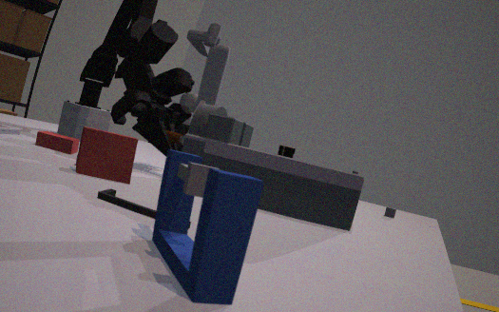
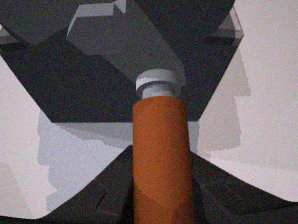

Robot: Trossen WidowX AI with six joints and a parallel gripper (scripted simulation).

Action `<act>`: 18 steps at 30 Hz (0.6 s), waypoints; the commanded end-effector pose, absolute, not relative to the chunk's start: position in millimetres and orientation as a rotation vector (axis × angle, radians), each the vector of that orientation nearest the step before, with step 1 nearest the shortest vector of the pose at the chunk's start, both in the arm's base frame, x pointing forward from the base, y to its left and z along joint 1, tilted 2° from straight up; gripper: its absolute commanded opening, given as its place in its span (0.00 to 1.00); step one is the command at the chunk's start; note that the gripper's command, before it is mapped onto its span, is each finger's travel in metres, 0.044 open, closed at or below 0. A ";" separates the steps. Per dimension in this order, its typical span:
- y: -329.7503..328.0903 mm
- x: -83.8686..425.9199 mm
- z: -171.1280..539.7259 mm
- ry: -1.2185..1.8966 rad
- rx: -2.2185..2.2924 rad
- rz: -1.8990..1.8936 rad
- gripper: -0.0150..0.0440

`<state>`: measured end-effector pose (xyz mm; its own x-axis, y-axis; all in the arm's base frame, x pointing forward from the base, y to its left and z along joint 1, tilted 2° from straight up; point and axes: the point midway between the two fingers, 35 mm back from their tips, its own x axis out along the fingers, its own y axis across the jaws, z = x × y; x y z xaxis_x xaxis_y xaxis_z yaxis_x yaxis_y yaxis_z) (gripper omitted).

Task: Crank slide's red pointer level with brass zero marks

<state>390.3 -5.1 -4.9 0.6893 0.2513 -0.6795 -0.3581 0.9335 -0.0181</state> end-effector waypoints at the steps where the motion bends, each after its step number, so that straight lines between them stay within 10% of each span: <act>1: -12.9 392.6 0.1 0.723 -0.157 0.327 0.25; 18: -17.5 393.6 7.3 0.723 -0.158 0.327 0.25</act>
<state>392.0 -11.5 0.7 0.6905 0.2449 -0.6807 -0.3525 0.9356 -0.0210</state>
